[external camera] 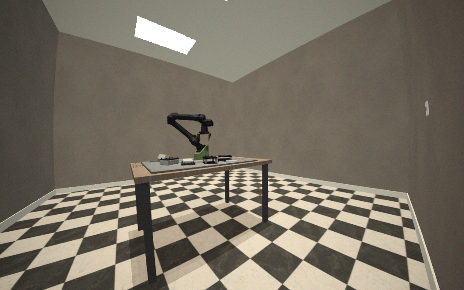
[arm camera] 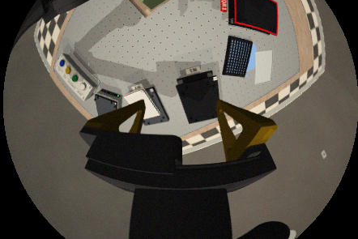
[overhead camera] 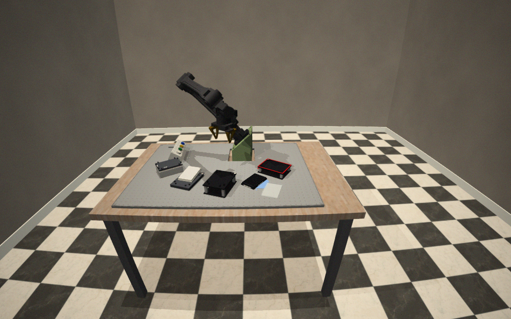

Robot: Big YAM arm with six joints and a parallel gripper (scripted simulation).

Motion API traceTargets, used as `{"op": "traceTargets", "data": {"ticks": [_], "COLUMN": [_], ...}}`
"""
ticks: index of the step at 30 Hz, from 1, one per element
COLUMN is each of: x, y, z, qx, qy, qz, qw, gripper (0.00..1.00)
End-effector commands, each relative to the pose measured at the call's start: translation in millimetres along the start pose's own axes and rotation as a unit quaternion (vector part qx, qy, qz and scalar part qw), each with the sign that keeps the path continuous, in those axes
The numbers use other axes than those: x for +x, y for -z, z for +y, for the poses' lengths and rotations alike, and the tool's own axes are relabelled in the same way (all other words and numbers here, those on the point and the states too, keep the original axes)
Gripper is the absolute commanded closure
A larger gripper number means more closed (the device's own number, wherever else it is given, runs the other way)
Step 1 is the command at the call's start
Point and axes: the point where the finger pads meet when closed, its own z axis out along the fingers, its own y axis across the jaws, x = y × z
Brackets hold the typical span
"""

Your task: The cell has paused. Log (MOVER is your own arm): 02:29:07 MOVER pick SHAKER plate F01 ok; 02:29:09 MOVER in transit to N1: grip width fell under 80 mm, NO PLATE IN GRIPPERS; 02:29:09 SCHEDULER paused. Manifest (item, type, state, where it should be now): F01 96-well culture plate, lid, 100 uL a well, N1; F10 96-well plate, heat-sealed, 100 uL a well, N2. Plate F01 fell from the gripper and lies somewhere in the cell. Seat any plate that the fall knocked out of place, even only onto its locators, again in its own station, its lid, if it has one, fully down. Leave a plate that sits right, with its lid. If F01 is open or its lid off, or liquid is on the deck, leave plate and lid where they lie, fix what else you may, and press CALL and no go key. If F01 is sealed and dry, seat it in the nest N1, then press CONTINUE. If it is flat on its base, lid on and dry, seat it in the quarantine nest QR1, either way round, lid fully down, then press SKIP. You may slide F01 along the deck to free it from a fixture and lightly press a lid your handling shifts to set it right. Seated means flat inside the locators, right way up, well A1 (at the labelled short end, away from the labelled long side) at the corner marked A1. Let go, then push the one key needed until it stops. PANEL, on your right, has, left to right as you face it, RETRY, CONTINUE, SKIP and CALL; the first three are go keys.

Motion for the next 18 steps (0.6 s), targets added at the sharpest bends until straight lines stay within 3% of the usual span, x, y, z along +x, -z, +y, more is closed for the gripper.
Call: {"op": "traceTargets", "data": {"ticks": [1, 5, 9, 15, 17, 18], "x": [13.3, -16.9, -22.9, -55.8, -55.8, -45.2], "y": [22.7, 7.0, 16.4, 6.9, 6.9, 27.4], "z": [-19.9, -27.0, -46.8, -58.3, -58.3, -70.0], "qx": [0.03, 0.012, 0.024, 0.012, 0.012, 0.04], "qy": [-0.028, -0.013, -0.021, -0.013, -0.013, -0.031], "qz": [0.016, 0.008, 0.011, 0.007, 0.007, 0.013], "qw": [0.999, 1.0, 0.999, 1.0, 1.0, 0.999], "gripper": [0.0, 0.0, 0.0, 0.0, 0.0, 0.0]}}
